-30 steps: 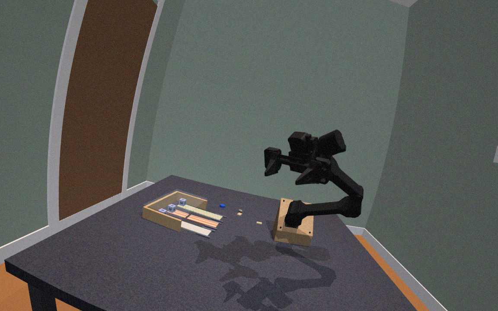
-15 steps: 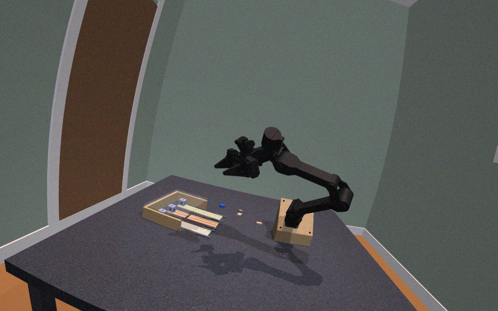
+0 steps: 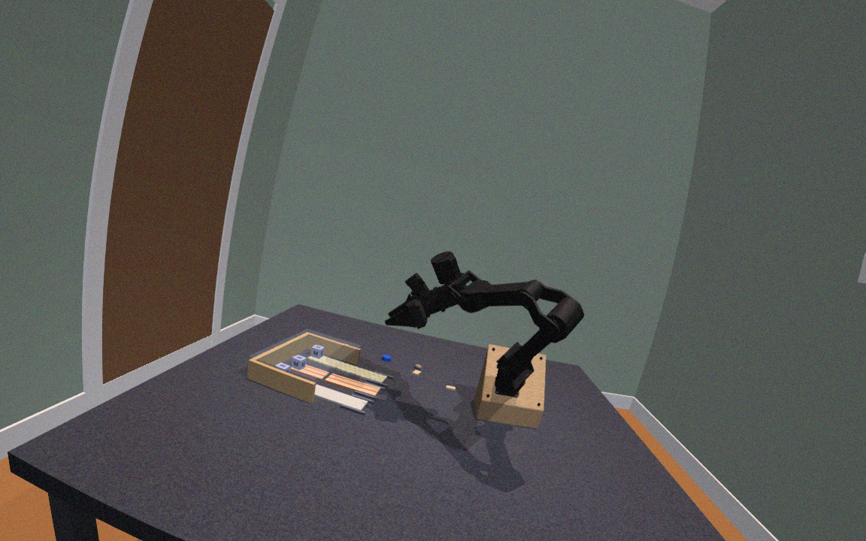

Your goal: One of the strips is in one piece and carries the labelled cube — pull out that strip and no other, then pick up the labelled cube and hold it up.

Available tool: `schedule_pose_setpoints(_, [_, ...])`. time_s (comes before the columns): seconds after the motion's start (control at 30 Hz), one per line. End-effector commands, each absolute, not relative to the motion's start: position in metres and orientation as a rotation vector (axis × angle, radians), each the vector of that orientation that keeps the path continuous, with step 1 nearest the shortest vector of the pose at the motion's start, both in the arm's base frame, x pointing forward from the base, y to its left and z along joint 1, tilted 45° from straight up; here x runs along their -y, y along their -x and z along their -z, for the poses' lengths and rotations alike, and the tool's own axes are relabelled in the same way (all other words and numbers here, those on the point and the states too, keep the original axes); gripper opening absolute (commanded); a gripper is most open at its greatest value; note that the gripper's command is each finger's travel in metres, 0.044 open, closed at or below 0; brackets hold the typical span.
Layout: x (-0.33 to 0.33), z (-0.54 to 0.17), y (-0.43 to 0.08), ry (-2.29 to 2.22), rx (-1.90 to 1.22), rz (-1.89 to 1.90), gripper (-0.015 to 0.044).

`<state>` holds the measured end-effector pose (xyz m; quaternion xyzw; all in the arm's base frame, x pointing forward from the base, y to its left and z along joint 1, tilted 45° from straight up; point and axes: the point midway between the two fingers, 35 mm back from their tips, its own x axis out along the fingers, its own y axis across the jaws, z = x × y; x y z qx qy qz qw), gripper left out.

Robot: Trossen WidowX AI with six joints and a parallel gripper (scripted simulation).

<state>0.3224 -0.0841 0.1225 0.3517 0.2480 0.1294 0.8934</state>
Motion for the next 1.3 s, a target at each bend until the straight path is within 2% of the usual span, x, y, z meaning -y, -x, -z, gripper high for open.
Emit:
schedule_pose_setpoints(0.0, [0.089,-0.092,-0.309,-0.743,-0.561,-0.230,0.0400])
schedule_pose_setpoints(0.3, [0.089,-0.092,-0.309,-0.743,-0.561,-0.230,0.0400])
schedule_pose_setpoints(0.47, [0.093,-0.078,-0.321,-0.731,-0.645,-0.224,0.0269])
schedule_pose_setpoints(0.8, [0.095,-0.016,-0.357,-0.718,-1.060,-0.285,0.0006])
schedule_pose_setpoints(1.13, [0.077,0.038,-0.363,-0.725,-1.488,-0.459,0.0000])
schedule_pose_setpoints(1.27, [0.075,0.041,-0.363,-0.725,-1.516,-0.475,0.0000])
